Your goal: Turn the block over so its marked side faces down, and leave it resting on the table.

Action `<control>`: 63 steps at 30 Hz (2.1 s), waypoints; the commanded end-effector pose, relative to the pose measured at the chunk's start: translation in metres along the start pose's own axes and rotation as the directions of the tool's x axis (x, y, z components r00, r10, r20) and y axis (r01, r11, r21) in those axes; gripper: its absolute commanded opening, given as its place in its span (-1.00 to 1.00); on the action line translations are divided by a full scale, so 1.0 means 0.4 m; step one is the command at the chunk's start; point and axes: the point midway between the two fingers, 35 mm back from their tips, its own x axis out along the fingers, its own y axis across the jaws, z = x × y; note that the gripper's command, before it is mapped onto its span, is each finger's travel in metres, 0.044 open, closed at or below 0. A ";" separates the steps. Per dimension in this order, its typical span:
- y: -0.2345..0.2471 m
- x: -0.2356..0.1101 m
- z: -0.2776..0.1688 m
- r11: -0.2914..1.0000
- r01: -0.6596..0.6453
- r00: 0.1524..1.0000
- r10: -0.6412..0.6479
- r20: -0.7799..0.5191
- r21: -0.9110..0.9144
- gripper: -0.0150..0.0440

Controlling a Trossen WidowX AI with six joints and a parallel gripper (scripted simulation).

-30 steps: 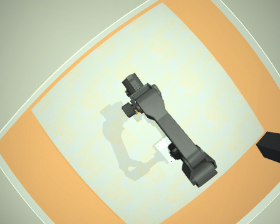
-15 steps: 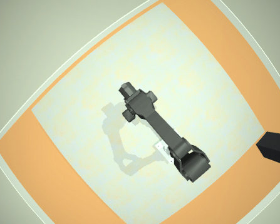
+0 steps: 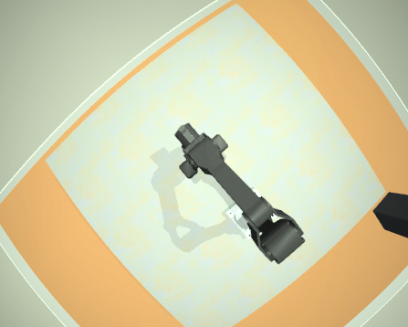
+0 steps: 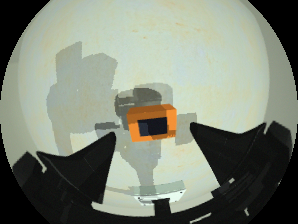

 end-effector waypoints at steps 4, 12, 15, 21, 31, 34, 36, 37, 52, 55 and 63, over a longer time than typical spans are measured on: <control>-0.001 0.034 -0.004 1.000 0.004 1.000 -0.004 -0.006 0.002 1.00; -0.002 0.067 -0.005 1.000 0.004 1.000 -0.004 -0.006 0.002 1.00; -0.002 0.073 -0.006 1.000 0.004 1.000 -0.004 -0.006 0.002 1.00; -0.002 0.073 -0.006 1.000 0.004 1.000 -0.004 -0.006 0.002 0.47; -0.002 0.073 -0.006 1.000 0.004 1.000 -0.004 -0.006 0.002 0.24; -0.002 0.073 -0.006 1.000 0.004 1.000 -0.004 -0.006 0.002 0.17; -0.002 0.073 -0.006 1.000 0.004 1.000 -0.004 -0.006 0.002 0.13; -0.002 0.073 -0.006 1.000 0.004 1.000 -0.004 -0.006 0.002 0.10; -0.001 -0.003 -0.005 1.000 0.004 1.000 -0.004 -0.006 0.002 -0.49; -0.001 0.000 -0.004 1.000 0.004 1.000 -0.004 0.018 0.002 -0.49; -0.001 0.013 -0.001 1.000 0.005 0.989 -0.005 0.148 0.001 -0.49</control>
